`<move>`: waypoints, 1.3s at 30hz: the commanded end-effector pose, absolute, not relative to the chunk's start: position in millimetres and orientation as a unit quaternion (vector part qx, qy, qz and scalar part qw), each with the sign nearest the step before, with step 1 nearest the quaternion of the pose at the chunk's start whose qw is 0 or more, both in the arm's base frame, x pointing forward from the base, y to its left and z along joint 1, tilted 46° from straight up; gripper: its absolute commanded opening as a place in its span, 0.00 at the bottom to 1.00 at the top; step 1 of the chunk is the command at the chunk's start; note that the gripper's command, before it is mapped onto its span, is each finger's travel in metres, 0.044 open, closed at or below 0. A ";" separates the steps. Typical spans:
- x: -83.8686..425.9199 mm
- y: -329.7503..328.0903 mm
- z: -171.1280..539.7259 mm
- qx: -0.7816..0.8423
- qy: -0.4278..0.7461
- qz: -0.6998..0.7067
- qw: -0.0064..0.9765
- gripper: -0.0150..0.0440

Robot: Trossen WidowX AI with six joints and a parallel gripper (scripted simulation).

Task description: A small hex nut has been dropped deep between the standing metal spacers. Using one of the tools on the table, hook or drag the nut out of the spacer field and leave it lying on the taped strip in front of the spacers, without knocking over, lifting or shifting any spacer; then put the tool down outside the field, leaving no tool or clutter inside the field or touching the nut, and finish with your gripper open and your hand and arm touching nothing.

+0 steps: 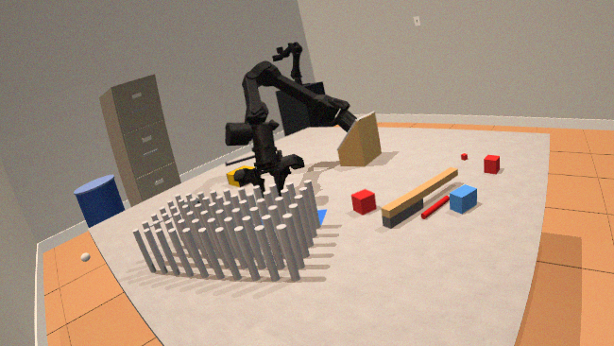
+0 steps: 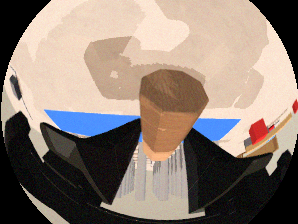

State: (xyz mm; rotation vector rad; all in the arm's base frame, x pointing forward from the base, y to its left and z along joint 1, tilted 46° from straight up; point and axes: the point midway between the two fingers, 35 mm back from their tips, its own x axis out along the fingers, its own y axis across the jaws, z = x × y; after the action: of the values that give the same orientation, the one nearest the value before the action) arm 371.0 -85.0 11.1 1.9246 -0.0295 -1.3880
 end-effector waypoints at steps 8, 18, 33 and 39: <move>365.1 -86.0 13.9 0.754 -0.009 -0.539 0.375 0.25; 359.2 -88.0 15.8 0.754 -0.009 -0.540 0.375 0.25; 350.5 -91.4 18.9 0.753 -0.008 -0.540 0.375 0.25; 347.2 -92.8 20.3 0.753 -0.008 -0.540 0.376 0.25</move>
State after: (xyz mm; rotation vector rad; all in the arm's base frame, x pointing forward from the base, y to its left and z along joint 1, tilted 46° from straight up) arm 348.7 -93.4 19.2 1.9244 -0.0306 -1.3866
